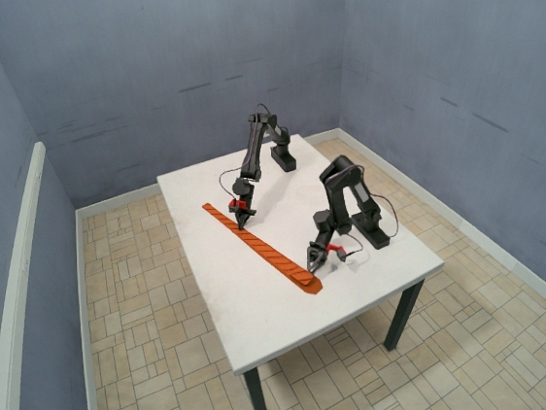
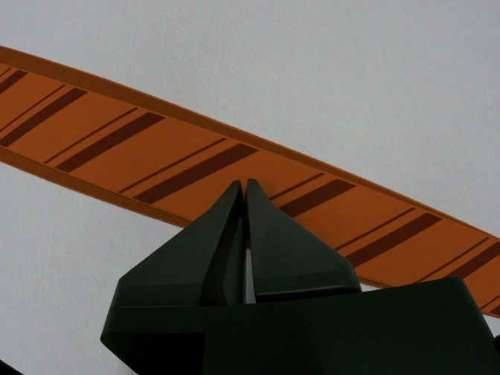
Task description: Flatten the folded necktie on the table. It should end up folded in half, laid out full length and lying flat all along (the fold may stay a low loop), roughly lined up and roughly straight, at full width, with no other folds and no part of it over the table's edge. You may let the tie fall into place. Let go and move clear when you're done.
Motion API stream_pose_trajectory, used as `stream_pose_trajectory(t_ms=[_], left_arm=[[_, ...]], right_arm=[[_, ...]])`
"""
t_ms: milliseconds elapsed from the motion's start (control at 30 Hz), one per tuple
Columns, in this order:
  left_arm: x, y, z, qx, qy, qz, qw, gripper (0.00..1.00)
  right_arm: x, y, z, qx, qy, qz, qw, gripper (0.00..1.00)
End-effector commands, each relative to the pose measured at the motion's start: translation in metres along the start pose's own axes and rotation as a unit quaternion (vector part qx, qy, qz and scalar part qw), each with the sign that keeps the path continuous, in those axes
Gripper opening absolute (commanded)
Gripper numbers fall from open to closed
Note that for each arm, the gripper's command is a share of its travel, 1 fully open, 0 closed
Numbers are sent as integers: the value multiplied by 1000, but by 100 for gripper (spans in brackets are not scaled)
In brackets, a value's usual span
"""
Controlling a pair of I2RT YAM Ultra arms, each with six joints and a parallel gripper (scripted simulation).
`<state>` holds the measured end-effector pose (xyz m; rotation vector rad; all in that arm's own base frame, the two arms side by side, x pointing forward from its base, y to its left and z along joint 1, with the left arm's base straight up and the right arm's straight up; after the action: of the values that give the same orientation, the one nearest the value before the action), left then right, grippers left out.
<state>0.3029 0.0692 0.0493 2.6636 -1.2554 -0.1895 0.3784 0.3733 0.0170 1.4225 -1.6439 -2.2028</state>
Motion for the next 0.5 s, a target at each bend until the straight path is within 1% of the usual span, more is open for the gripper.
stream_pose_trajectory(t_ms=[0, 467], left_arm=[[-7, 2, -6, 9, 0, -1, 1000, 43], [-14, -1, -7, 9, 0, -1, 1000, 43]], right_arm=[[-1, 1, 0, -4, -2, -9, 1000, 4], [-1, 1, 0, -4, -2, -9, 1000, 4]])
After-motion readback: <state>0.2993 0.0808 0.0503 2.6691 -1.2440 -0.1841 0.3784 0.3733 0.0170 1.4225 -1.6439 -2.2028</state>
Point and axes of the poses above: on each arm, the point where the finger pads meet when closed, its own y axis back along the fingers, its own z axis across the jaws, x = y × z, the point moved 6 cm from there along y, back along the fingers, and after that the axes turned 2 degrees about -y, right-handed, at the moved point
